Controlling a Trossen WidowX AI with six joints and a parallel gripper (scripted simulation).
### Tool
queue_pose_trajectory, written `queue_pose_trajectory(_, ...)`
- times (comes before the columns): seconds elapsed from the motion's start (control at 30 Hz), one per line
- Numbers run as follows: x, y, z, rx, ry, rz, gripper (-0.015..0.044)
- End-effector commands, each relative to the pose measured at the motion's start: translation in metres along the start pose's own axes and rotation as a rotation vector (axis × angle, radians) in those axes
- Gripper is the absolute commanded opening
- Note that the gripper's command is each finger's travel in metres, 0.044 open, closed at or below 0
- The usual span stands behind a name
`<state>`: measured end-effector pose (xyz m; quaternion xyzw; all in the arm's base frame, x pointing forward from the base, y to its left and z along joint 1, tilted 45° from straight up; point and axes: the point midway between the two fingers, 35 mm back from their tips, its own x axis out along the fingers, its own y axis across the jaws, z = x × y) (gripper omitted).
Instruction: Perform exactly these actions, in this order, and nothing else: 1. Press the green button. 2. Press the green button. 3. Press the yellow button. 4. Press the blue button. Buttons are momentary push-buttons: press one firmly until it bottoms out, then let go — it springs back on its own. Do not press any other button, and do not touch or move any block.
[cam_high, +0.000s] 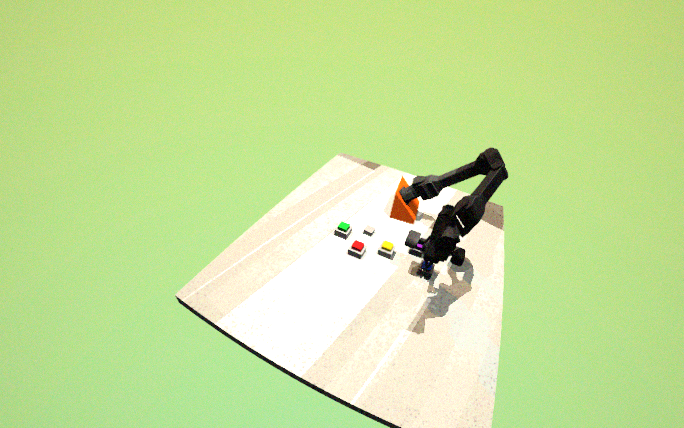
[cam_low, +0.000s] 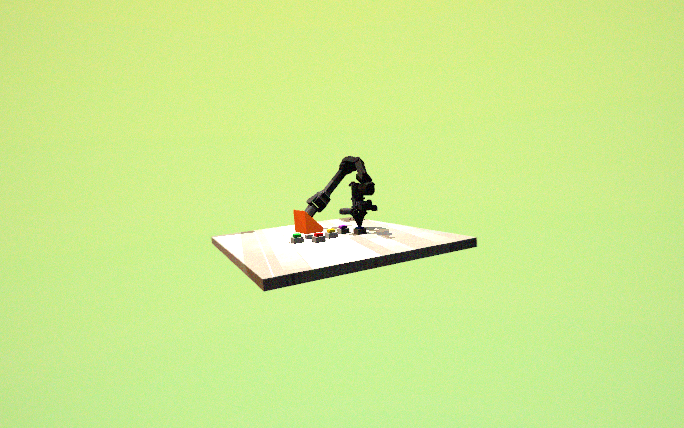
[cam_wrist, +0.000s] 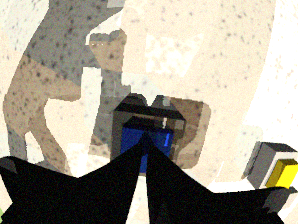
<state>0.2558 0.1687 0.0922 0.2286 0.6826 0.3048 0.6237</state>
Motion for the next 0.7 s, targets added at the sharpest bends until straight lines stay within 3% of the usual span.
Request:
queue_pose_trajectory(0.0, 0.001, 0.000, -0.001, 0.007, 0.004, 0.004, 0.0020)
queue_pose_trajectory(0.13, -0.030, 0.000, -0.001, 0.007, 0.004, 0.002, 0.0020)
queue_pose_trajectory(0.27, -0.032, 0.000, -0.001, 0.008, 0.004, 0.003, 0.0020)
queue_pose_trajectory(0.47, -0.092, 0.029, -0.025, 0.009, 0.006, 0.001, 0.0178)
queue_pose_trajectory(0.63, -0.094, 0.030, -0.027, 0.009, 0.006, 0.001, 0.0309)
queue_pose_trajectory(0.67, -0.094, 0.030, -0.027, 0.009, 0.006, 0.001, 0.0309)
